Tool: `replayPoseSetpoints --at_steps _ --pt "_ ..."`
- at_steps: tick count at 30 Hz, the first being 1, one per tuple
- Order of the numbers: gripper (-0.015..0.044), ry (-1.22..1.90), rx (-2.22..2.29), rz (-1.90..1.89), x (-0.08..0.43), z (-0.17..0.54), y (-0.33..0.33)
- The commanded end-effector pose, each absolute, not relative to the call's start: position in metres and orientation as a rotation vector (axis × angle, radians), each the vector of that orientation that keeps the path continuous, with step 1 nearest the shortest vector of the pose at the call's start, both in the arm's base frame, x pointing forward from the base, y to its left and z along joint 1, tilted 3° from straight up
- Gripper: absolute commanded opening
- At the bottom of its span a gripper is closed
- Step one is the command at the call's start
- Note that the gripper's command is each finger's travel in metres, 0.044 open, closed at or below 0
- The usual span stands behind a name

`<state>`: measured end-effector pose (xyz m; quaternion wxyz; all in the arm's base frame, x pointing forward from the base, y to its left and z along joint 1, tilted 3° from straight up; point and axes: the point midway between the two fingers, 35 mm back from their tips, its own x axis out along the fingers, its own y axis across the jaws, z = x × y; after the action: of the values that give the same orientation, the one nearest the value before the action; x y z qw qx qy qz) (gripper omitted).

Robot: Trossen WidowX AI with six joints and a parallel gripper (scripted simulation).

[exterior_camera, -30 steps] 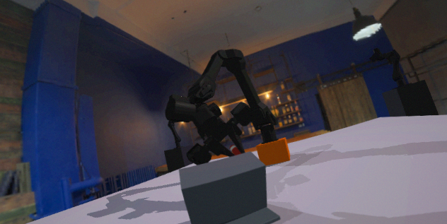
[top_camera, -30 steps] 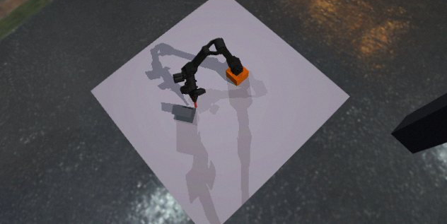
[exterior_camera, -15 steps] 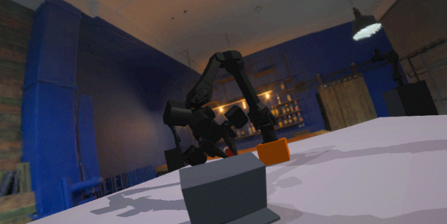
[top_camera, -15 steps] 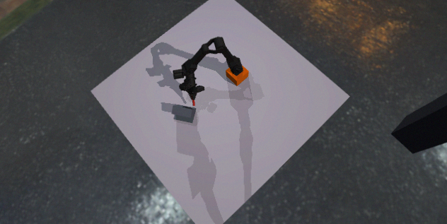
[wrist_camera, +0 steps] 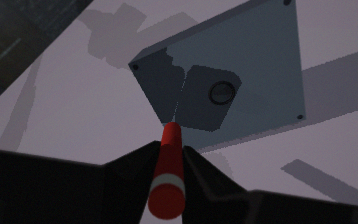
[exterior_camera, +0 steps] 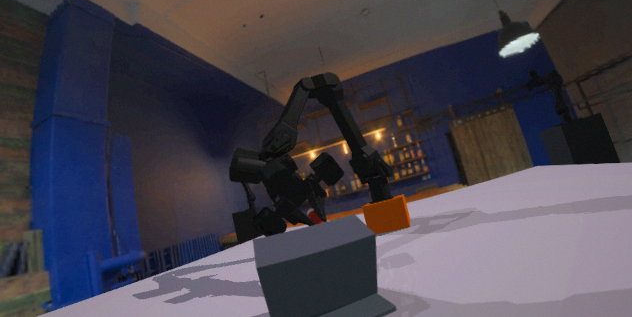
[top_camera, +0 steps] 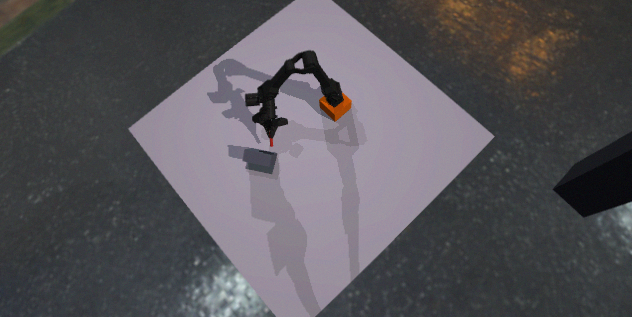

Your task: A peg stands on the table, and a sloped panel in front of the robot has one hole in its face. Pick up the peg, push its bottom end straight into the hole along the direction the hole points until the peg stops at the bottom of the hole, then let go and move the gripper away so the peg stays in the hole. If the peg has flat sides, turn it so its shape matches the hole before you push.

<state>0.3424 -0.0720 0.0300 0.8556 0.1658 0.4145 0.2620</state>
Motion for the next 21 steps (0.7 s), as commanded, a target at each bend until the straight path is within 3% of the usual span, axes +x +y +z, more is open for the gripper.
replayPoseSetpoints --at_steps 1,21 --pt "0.0 0.854 0.357 0.553 0.339 0.029 -0.074" --pt "0.0 0.746 0.367 0.53 0.33 0.031 -0.098"
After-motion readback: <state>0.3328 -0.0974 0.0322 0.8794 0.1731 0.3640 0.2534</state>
